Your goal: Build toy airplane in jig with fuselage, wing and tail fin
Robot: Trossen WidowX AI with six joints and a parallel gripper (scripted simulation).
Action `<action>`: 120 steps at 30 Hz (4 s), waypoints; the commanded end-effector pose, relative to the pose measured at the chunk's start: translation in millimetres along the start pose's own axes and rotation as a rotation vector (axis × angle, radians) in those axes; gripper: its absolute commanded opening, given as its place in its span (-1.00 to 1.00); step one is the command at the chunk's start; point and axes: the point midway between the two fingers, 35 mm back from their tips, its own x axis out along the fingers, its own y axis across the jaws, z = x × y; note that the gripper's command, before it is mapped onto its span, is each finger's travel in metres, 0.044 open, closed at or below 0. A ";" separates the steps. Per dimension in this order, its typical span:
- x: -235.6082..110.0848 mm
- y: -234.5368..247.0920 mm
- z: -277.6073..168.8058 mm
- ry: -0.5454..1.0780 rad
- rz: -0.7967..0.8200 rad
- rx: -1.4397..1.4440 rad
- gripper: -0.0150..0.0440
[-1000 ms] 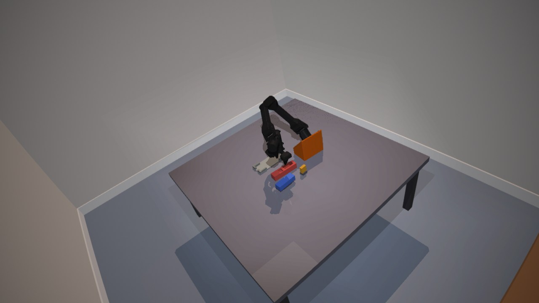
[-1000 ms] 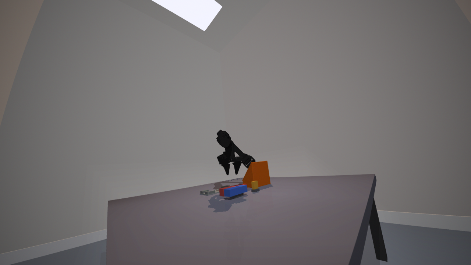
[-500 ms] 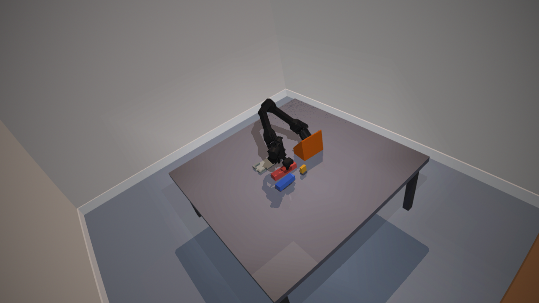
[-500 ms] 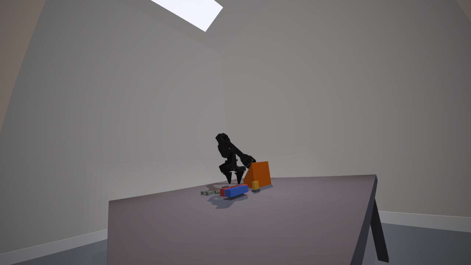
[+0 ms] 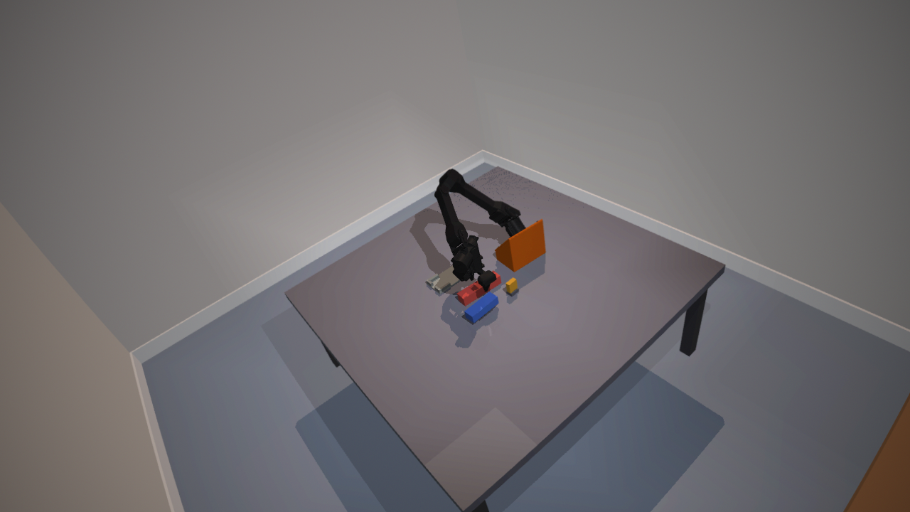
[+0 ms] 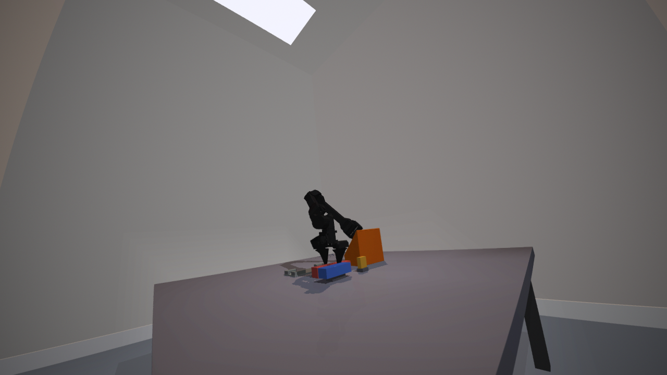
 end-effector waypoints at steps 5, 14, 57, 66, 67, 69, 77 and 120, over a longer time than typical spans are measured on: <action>13.3 -0.8 0.1 -0.004 -0.005 -0.005 1.00; 26.6 -1.5 -0.2 -0.007 -0.008 -0.001 1.00; -42.1 4.5 7.3 -0.009 0.006 -0.004 -0.49; -70.4 3.8 5.2 -0.008 0.004 -0.004 -0.49; -73.5 3.6 4.8 -0.008 0.004 -0.003 -0.49; -79.9 3.2 3.9 -0.008 0.003 -0.003 -0.49; -103.4 0.7 -0.5 -0.006 -0.001 -0.002 -0.49; -53.4 -113.2 9.6 -0.013 0.013 -0.055 -0.49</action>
